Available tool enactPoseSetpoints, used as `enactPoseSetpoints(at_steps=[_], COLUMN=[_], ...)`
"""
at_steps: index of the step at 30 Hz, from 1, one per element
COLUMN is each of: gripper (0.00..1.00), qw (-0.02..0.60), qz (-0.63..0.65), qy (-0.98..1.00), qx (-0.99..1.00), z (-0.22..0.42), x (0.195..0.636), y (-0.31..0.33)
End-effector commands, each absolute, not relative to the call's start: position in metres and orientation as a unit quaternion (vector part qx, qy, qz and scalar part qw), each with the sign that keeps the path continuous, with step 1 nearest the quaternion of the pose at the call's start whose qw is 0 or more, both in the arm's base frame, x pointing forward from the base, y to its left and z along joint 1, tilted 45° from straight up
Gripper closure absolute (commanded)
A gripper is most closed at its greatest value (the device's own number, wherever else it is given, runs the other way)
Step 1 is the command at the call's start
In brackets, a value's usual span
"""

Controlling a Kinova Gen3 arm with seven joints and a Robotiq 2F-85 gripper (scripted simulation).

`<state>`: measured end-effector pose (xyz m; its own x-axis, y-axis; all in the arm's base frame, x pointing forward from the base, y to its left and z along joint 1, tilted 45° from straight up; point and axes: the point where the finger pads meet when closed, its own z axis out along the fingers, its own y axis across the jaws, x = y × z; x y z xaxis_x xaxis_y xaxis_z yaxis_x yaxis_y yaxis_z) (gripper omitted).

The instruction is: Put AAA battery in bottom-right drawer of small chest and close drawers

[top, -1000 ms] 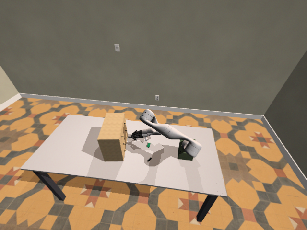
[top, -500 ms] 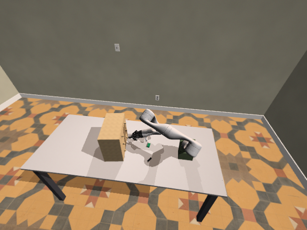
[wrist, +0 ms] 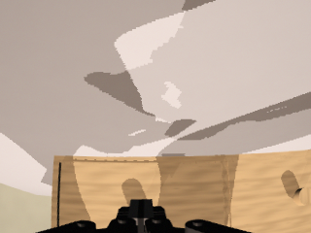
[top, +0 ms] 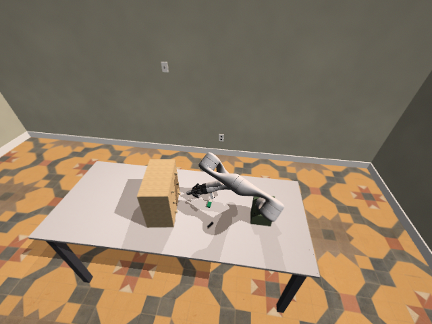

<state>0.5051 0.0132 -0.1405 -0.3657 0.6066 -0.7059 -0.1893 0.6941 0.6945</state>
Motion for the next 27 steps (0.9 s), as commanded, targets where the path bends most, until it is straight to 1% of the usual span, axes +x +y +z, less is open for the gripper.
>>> enactPoseSetpoints(at_steps=[1, 8, 18, 27], gripper=[1.00, 1.00, 1.00, 1.00], qw=[0.543, 0.543, 0.543, 0.543], qz=[0.364, 0.364, 0.364, 0.364], qy=[0.742, 0.742, 0.742, 0.742], qx=[0.145, 0.145, 0.145, 0.145], z=[-0.143, -0.137, -0.092, -0.091], x=[0.501, 0.495, 0.456, 0.455], y=[0.011, 0.003, -0.052, -0.054])
